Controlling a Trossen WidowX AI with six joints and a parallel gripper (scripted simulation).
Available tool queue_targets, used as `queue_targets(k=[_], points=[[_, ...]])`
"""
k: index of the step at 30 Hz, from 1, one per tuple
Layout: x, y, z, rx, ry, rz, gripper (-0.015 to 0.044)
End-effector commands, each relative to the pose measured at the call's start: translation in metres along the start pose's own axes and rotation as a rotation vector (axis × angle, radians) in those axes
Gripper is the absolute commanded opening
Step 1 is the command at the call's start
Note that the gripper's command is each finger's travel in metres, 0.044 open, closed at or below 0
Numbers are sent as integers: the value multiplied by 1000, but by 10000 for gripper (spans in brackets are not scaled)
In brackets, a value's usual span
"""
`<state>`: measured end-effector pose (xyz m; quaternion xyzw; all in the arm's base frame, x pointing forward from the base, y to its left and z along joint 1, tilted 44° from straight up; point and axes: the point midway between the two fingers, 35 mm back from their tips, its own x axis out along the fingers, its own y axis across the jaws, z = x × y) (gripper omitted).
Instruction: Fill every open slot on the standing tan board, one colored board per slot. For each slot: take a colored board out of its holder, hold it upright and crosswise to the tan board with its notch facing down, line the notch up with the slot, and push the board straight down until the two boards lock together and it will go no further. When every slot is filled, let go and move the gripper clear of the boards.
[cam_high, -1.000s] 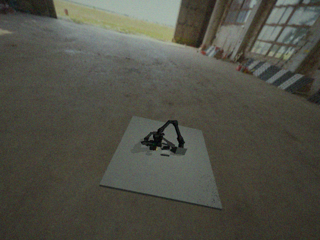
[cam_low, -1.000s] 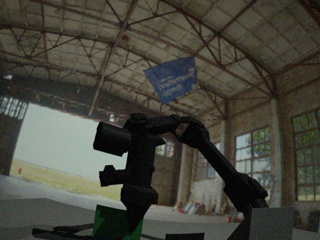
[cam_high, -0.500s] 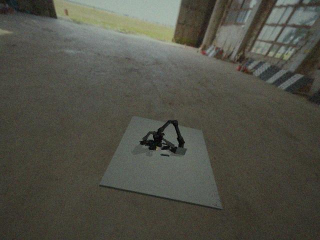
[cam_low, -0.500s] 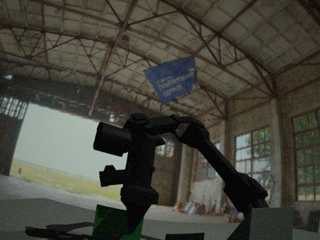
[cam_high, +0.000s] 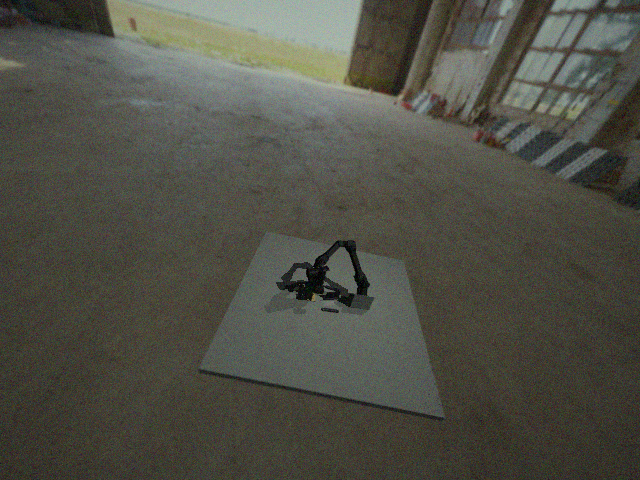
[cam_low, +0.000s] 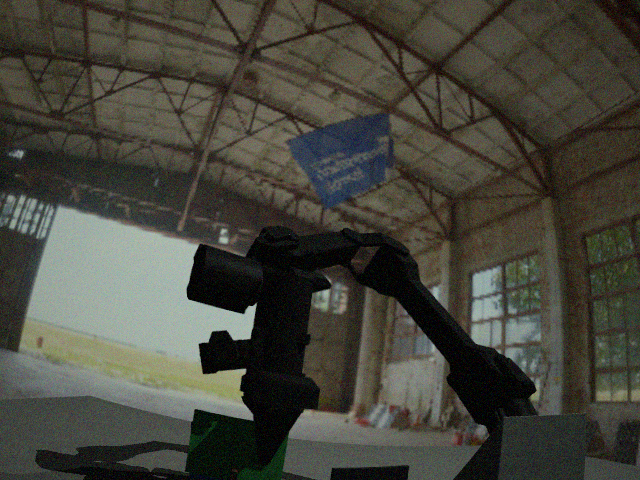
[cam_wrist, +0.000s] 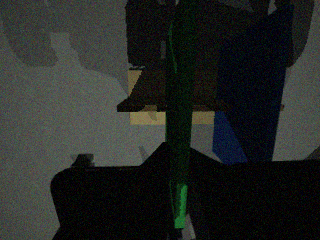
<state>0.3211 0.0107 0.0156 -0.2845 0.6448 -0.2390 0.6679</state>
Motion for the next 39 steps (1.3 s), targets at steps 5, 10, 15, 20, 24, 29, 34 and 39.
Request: queue_targets(k=[5, 10, 15, 20, 24, 29, 34, 39], points=[[1, 1, 0, 5, 3, -1, 0], [2, 1, -1, 16, 3, -1, 0], [2, 1, -2, 26, 3, -1, 0], [2, 0, -1, 29, 3, -1, 0], [2, -1, 0, 22, 3, -1, 0], [2, -1, -1, 16, 3, -1, 0], [2, -1, -1, 12, 3, -1, 0], [1, -1, -1, 7, 3, -1, 0]])
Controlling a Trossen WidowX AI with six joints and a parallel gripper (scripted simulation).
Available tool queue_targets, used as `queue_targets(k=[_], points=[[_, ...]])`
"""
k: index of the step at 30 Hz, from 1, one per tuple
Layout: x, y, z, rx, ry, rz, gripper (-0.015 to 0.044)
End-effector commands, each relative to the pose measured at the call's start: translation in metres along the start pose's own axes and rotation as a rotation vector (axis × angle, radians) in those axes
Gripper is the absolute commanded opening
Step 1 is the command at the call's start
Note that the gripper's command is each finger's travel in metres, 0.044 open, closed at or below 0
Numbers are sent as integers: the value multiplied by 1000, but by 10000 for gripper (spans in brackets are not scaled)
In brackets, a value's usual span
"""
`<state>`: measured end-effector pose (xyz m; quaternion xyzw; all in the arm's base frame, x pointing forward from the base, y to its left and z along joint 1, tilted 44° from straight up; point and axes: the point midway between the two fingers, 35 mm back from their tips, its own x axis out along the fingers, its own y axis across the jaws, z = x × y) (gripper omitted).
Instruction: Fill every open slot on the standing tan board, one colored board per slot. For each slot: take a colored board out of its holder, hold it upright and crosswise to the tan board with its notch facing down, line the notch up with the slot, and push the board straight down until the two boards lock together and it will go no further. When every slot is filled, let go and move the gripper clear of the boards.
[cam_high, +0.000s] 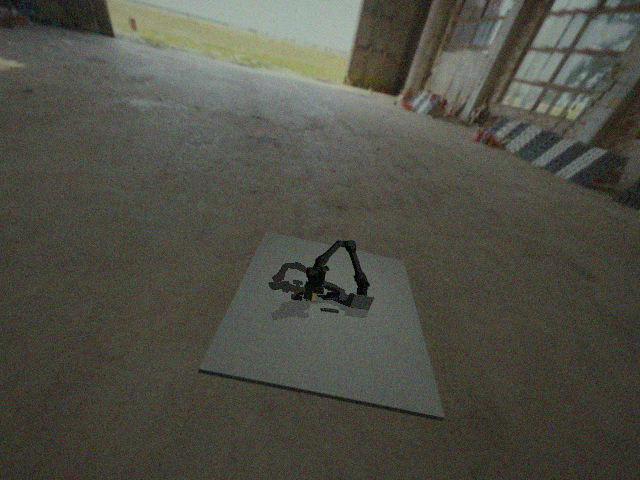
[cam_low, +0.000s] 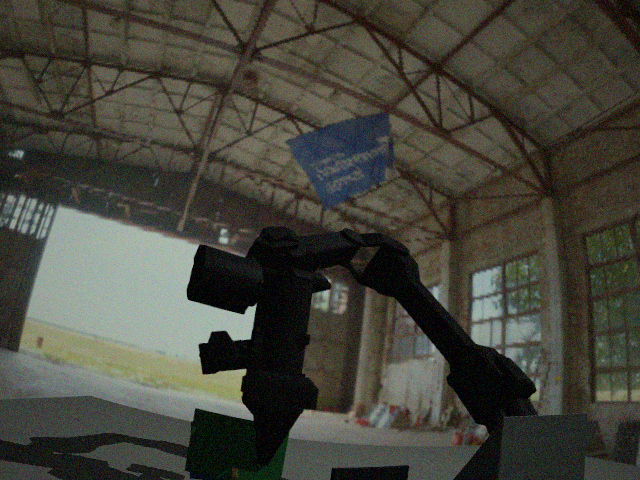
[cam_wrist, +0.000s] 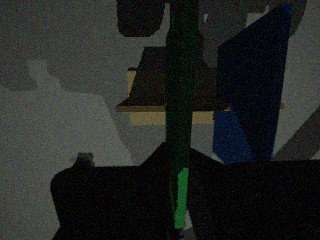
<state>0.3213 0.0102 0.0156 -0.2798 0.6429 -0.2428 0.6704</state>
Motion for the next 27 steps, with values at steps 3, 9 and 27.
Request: queue_targets(k=[3, 9, 27], points=[[1, 0, -2, -13, 5, -2, 0], [0, 0, -2, -17, 5, -2, 0], [4, 0, -1, -2, 5, -2, 0]])
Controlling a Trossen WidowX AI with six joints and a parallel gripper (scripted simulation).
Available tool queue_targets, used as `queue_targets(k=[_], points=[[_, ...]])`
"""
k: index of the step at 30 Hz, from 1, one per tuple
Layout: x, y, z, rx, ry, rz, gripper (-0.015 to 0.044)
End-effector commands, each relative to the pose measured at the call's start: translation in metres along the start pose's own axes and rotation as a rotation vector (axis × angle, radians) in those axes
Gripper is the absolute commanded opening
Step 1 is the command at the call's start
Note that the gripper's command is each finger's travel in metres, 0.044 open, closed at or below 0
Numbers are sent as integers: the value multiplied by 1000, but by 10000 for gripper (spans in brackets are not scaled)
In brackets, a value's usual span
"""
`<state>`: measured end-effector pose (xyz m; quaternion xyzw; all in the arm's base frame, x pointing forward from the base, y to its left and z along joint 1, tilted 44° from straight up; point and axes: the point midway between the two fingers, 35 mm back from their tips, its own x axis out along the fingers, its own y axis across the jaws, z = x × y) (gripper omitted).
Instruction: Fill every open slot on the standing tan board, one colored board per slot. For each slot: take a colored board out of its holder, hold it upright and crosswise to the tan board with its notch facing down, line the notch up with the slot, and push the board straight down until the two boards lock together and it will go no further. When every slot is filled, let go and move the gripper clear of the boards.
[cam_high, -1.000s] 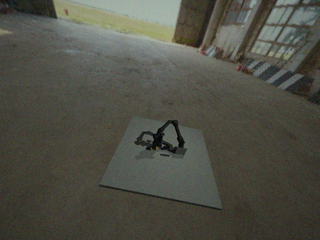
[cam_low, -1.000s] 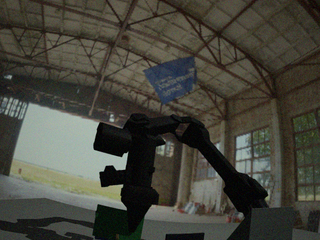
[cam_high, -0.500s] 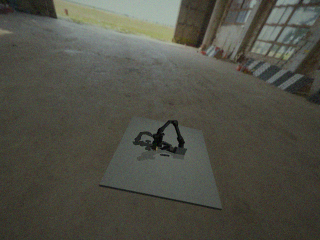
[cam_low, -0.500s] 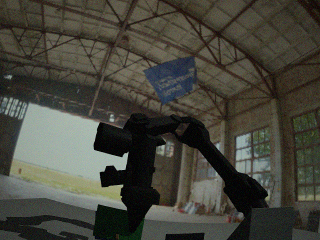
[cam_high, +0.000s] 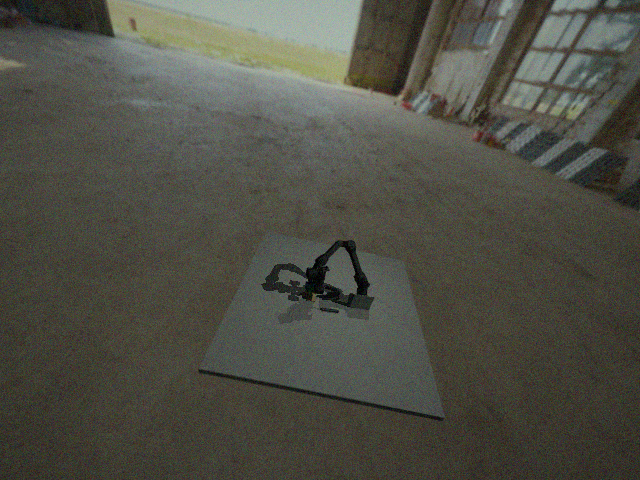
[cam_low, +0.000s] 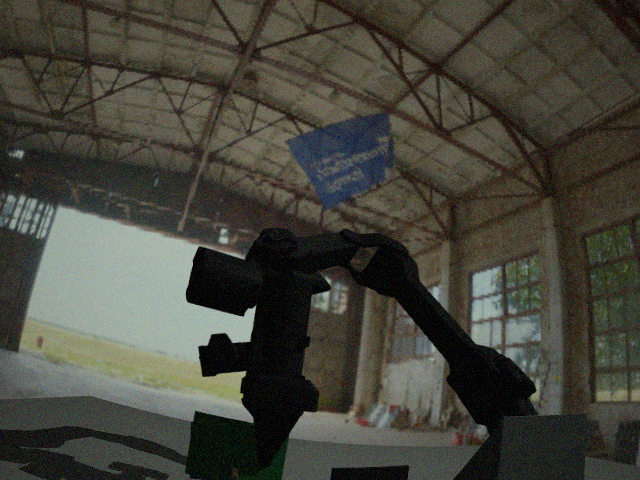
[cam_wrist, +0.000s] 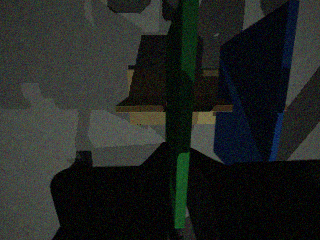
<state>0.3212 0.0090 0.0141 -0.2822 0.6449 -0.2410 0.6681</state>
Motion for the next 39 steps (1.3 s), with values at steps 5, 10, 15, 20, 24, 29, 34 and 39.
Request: queue_targets(k=[5, 10, 15, 20, 24, 29, 34, 39], points=[[3, 0, -1, 6, 1, -1, 0], [4, 0, 0, 6, 1, -1, 0], [6, 0, 0, 6, 1, -1, 0], [7, 0, 0, 6, 1, -1, 0], [9, 0, 0, 6, 1, -2, 0], [10, 0, 0, 6, 1, -2, 0], [12, 0, 0, 6, 1, -2, 0], [12, 0, 0, 6, 1, -2, 0]])
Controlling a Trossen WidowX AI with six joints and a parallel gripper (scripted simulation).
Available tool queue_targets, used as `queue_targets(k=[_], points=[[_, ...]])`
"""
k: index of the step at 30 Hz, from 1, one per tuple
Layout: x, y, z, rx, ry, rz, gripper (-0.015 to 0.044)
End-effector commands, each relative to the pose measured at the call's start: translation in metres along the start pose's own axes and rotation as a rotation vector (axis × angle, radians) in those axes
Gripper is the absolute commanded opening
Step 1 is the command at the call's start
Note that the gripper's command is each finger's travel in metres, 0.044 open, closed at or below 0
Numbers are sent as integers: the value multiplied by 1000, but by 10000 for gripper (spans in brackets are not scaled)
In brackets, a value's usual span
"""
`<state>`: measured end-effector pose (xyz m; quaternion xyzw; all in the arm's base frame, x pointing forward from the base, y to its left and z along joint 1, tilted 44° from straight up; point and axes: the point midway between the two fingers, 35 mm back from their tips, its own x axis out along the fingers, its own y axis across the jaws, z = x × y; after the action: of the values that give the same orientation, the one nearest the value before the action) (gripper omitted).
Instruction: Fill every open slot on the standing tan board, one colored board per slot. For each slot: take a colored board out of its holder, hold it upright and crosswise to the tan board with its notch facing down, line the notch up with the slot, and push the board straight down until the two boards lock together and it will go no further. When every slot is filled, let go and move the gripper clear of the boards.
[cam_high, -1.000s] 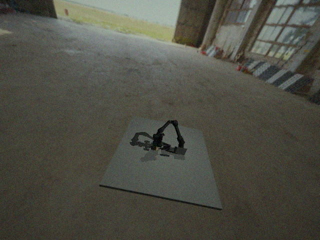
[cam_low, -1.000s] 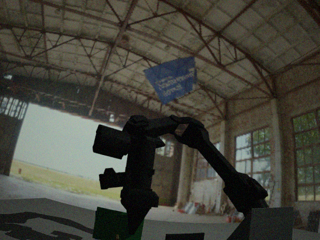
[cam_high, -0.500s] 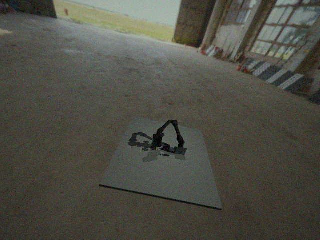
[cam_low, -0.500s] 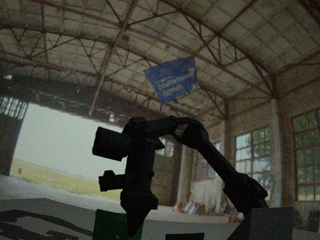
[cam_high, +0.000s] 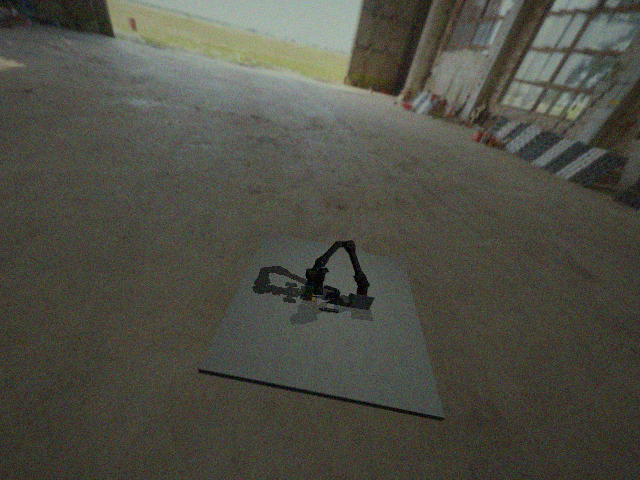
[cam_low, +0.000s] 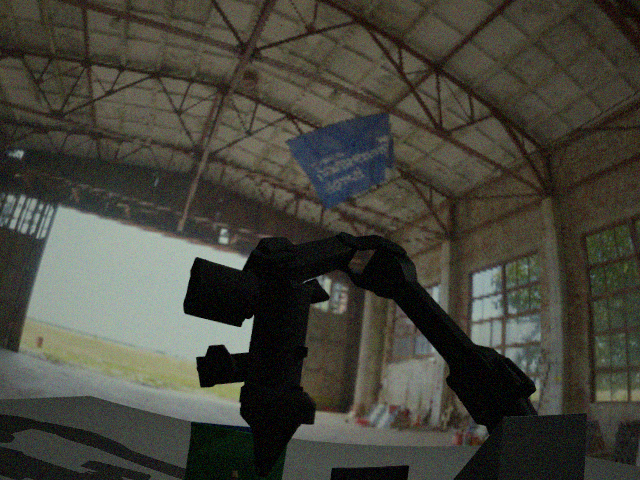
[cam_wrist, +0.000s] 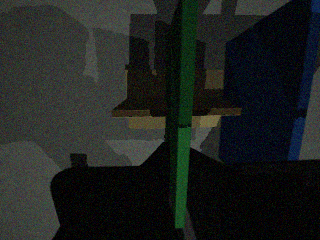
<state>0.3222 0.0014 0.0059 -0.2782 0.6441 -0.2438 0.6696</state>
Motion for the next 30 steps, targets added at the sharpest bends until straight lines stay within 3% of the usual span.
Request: queue_targets(k=[1, 30], points=[[1, 0, -1, -4, 0, -3, 0], [1, 1, 0, -9, 0, -3, 0]])
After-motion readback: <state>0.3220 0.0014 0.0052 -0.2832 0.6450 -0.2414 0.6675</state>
